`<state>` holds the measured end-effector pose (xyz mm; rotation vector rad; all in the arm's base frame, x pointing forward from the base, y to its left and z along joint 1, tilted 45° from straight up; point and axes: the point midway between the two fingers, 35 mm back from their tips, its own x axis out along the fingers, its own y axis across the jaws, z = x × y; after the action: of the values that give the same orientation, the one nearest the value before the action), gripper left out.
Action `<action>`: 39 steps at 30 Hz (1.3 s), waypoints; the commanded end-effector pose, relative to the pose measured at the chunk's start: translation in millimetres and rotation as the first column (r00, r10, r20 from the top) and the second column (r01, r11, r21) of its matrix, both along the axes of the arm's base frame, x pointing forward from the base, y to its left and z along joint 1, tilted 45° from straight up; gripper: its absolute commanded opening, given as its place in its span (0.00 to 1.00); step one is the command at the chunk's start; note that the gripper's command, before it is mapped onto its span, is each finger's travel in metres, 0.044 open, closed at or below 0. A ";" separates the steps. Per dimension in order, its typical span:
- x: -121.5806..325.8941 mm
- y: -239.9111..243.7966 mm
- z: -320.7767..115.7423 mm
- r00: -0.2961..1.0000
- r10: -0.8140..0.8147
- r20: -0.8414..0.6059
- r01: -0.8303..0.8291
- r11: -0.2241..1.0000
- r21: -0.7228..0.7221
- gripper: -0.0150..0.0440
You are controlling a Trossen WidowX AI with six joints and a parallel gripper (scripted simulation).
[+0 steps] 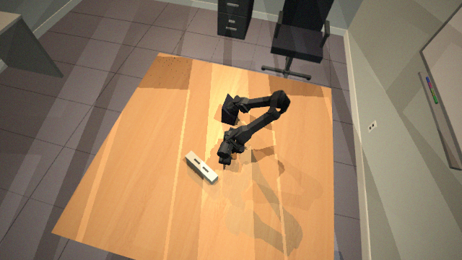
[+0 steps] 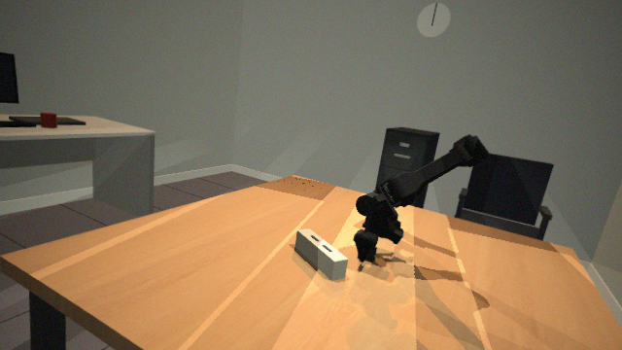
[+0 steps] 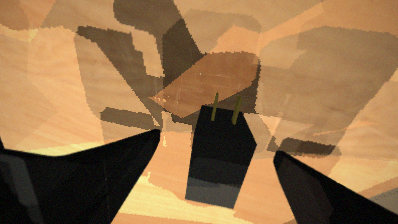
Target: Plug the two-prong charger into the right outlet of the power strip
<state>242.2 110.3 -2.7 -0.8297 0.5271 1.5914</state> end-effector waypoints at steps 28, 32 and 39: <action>3.1 -22.0 20.3 1.000 -0.002 -0.001 0.002 1.000 -0.003 0.25; 3.4 -34.1 32.1 1.000 -0.002 -0.003 0.002 1.000 -0.001 0.25; 3.2 -41.6 39.1 1.000 -0.015 -0.015 0.015 1.000 0.000 0.25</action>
<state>245.3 70.7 34.7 -0.8162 0.5342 1.5868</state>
